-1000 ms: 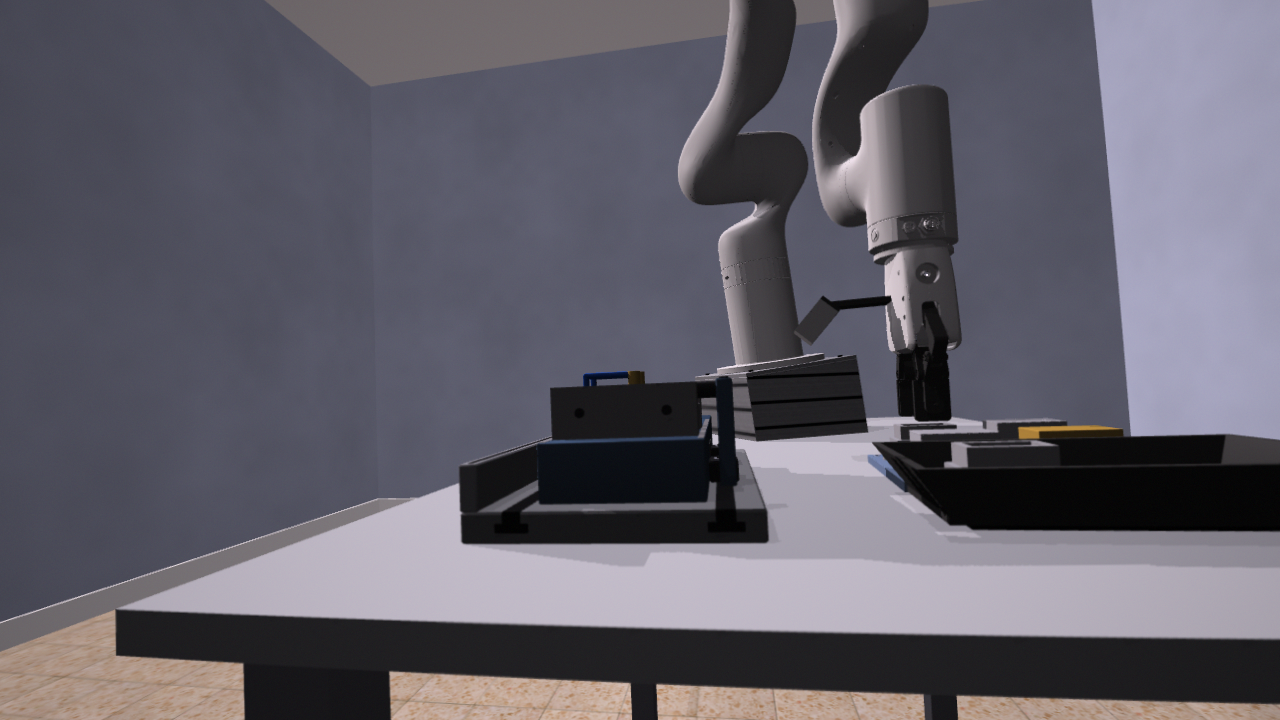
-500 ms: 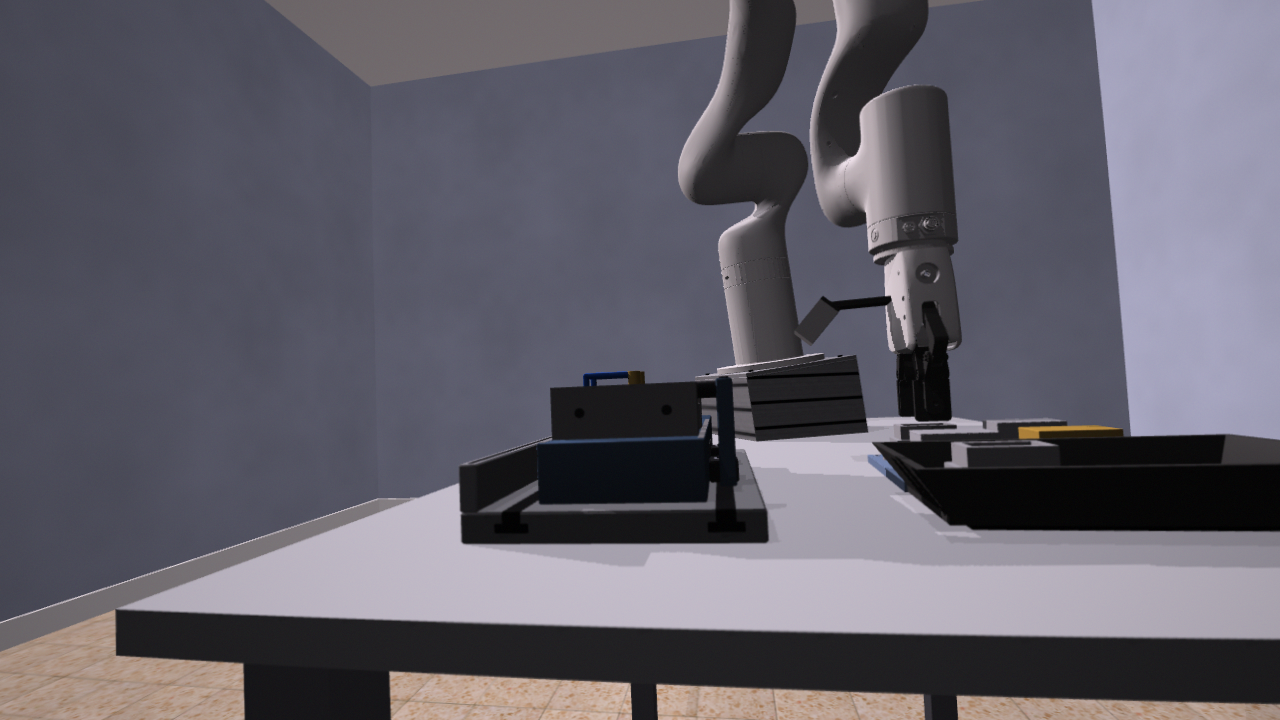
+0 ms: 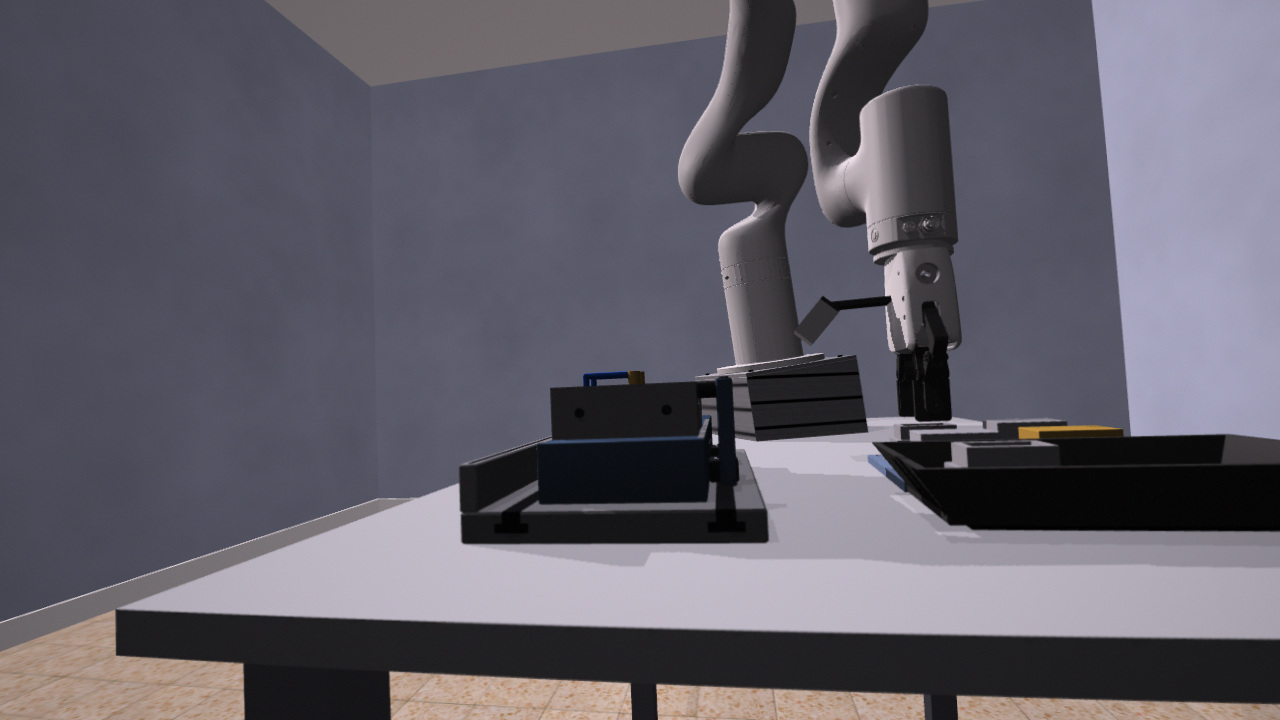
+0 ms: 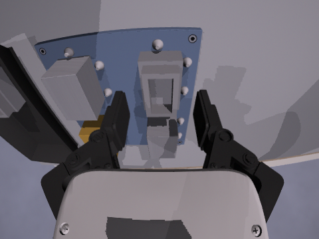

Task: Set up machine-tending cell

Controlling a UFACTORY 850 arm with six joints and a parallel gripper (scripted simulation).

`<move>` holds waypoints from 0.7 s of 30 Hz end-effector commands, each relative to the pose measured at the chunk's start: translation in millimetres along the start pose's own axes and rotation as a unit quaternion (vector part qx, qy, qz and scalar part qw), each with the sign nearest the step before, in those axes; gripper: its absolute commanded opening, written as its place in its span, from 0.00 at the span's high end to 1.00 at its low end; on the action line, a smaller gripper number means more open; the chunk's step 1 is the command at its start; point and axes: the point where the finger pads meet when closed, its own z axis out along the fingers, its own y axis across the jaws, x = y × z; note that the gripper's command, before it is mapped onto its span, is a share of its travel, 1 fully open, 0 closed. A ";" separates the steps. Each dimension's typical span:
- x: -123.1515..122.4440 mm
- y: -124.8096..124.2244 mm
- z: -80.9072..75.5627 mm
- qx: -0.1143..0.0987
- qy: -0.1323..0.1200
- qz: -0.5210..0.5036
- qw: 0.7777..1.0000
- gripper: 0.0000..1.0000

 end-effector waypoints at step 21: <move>-0.3 -0.7 4.5 0.001 0.000 0.000 1.000 0.31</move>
